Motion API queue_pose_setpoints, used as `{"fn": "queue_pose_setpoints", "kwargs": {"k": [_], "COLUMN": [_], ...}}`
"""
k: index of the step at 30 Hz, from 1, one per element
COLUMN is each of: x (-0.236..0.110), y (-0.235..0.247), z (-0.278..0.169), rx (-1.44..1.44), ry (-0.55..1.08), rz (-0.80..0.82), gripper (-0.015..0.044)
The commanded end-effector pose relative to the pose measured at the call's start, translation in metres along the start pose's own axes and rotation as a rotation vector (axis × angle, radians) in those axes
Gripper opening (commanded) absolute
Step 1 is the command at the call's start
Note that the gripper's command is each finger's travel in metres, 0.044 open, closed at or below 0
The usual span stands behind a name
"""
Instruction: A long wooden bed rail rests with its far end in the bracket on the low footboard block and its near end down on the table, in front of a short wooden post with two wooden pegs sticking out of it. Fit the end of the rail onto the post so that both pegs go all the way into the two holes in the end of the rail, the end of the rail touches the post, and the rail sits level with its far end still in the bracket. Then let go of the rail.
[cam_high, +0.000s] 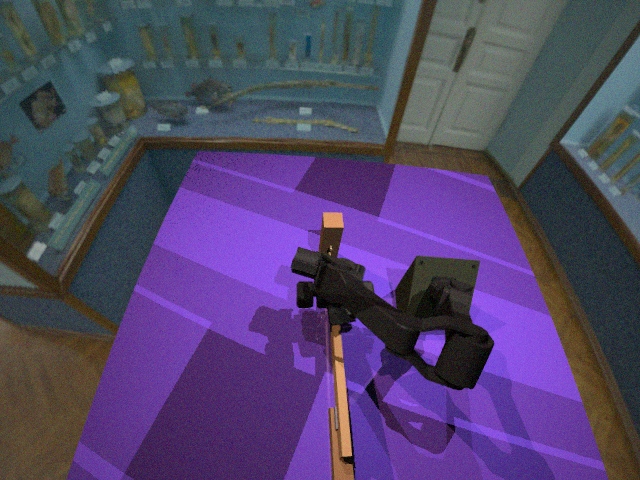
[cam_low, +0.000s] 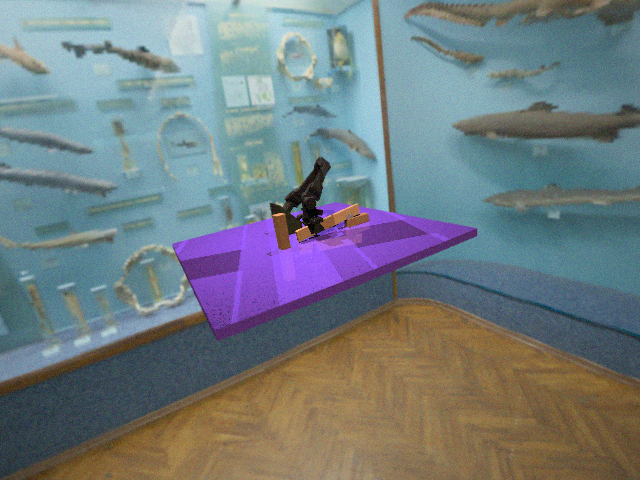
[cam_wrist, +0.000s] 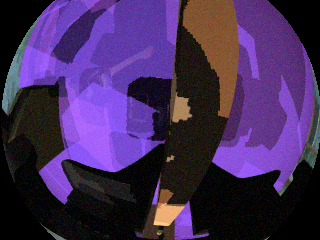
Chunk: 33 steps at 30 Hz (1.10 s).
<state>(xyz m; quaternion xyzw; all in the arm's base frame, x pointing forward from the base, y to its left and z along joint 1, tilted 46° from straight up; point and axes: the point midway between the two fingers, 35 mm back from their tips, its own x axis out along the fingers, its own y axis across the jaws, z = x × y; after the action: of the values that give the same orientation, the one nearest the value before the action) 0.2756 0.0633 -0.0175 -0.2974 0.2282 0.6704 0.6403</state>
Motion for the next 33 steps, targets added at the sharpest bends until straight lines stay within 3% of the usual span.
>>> {"fn": "queue_pose_setpoints", "kwargs": {"k": [1, 33], "x": [-0.005, -0.021], "y": [-0.003, -0.004], "z": [0.0, 0.0], "rx": [-0.006, -0.006], "ry": [0.002, 0.003], "rz": [-0.01, -0.01], "gripper": [0.0, 0.0]}}
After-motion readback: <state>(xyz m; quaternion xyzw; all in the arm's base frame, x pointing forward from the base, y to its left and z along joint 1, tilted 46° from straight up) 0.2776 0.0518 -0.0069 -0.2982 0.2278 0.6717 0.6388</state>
